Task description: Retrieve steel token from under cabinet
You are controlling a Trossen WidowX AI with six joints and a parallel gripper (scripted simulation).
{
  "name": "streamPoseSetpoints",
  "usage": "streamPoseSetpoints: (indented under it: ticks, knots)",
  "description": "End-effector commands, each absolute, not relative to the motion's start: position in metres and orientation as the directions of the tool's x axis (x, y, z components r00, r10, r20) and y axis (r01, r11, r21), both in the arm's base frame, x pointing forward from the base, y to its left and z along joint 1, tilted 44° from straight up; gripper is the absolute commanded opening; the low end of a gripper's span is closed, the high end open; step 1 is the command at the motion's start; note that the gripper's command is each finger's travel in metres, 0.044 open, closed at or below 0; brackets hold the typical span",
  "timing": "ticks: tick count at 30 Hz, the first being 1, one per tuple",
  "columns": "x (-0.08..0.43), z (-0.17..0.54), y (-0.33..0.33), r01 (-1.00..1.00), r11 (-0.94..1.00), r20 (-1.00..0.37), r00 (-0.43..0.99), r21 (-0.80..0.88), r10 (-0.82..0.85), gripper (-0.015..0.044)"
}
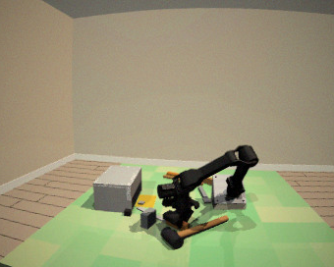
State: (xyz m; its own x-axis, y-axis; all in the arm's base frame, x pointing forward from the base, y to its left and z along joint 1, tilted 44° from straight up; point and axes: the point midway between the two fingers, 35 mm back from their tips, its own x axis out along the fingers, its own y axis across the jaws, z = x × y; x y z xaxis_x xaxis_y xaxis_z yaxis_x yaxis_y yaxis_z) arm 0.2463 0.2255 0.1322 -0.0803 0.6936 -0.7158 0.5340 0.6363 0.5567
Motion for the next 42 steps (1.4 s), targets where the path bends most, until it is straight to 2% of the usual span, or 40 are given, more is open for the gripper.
streamPoseSetpoints:
  ticks: [1, 42]
  knots:
    - [0.242, 0.135, 0.226, 0.54, 0.633, -0.716, -0.078, 0.555, 0.694, 0.0]
    - [0.208, 0.163, 0.249, 0.555, 0.626, -0.715, -0.079, 0.547, 0.695, 0.0]
